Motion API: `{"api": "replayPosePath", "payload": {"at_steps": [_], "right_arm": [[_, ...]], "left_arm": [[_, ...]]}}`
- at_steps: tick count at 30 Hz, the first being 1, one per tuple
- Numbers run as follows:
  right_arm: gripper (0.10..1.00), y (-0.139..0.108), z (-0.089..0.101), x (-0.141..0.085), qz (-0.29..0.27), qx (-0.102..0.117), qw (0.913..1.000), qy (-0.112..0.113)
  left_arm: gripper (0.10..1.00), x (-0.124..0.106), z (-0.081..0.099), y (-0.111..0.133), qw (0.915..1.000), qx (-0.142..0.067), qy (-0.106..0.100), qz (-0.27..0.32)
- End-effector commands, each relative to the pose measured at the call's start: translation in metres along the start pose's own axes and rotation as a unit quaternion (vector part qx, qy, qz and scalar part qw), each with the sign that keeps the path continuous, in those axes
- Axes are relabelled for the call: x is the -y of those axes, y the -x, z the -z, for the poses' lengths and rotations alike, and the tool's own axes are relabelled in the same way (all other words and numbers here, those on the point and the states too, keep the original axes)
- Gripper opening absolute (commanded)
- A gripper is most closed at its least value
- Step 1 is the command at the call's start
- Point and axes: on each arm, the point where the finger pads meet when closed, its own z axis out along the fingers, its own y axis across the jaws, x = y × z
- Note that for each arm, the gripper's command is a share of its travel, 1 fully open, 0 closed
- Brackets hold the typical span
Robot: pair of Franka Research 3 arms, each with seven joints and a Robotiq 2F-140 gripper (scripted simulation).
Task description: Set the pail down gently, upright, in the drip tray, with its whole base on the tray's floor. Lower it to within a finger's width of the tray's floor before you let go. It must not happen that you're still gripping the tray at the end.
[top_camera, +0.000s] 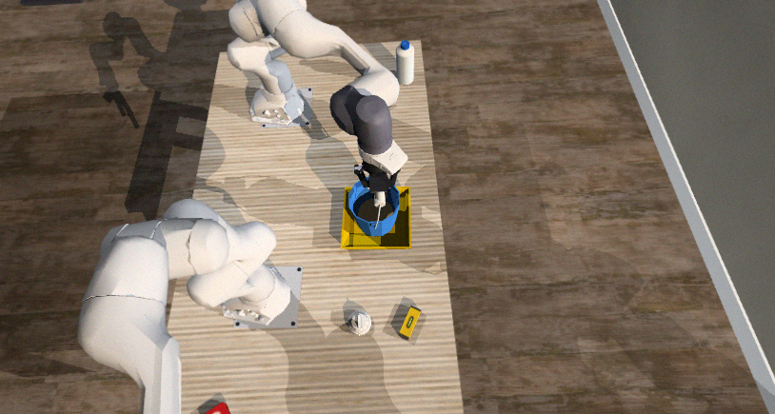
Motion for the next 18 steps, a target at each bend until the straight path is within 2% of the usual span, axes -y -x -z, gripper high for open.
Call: {"api": "replayPosePath", "payload": {"at_steps": [1,18], "right_arm": [[1.000,0.0007,-0.0007,-0.0006,-0.003,0.002,1.0000,0.001],[1.000,0.0007,-0.0007,-0.0006,-0.003,0.002,1.0000,0.001]], "left_arm": [[0.099,0.0013,0.0074,-0.0065,0.9999,-0.011,-0.006,0.002],[0.099,0.0013,0.0017,-0.0067,0.9999,-0.011,-0.006,0.002]]}}
